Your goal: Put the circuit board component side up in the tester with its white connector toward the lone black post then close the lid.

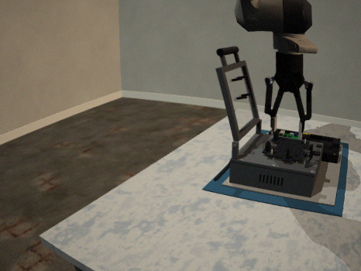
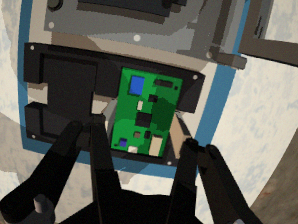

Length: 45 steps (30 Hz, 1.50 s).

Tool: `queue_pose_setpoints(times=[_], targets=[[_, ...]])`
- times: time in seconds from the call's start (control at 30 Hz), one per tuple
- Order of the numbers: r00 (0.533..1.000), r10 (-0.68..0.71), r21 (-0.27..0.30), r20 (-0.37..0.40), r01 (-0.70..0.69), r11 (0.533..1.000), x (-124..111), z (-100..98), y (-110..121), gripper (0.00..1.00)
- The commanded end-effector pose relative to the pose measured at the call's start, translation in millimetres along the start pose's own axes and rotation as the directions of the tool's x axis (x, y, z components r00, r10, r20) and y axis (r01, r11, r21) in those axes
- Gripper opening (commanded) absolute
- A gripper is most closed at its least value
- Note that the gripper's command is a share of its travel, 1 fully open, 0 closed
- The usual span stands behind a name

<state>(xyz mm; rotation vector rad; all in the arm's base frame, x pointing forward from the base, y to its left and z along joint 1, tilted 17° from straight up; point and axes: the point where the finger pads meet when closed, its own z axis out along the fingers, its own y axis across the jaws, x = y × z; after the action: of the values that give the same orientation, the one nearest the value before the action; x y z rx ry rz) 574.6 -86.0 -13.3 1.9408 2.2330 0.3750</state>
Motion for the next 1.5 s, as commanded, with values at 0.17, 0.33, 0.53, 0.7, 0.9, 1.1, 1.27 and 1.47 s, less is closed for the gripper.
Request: queue_pose_setpoints(times=[0.17, 0.33, 0.53, 0.7, 0.9, 1.1, 1.27, 1.47], targets=[[1.000, 0.000, -0.002, 0.001, 0.000, 1.000, -1, -7.6, 1, 0.46], [1.000, 0.000, -0.002, 0.001, 0.000, 1.000, -1, -11.3, 1, 0.46], [1.000, 0.000, -0.002, 0.001, 0.000, 1.000, -1, -16.8, 1, 0.46], [1.000, 0.000, -0.002, 0.001, 0.000, 1.000, -1, -20.7, 1, 0.46], [1.000, 0.000, -0.002, 0.001, 0.000, 1.000, -1, -23.2, 1, 0.46], [1.000, 0.000, -0.002, 0.001, 0.000, 1.000, -1, -25.5, 1, 0.46], [1.000, 0.000, -0.002, 0.001, 0.000, 1.000, -1, -26.3, 1, 0.46], [1.000, 0.000, -0.002, 0.001, 0.000, 1.000, -1, -26.3, 1, 0.46]])
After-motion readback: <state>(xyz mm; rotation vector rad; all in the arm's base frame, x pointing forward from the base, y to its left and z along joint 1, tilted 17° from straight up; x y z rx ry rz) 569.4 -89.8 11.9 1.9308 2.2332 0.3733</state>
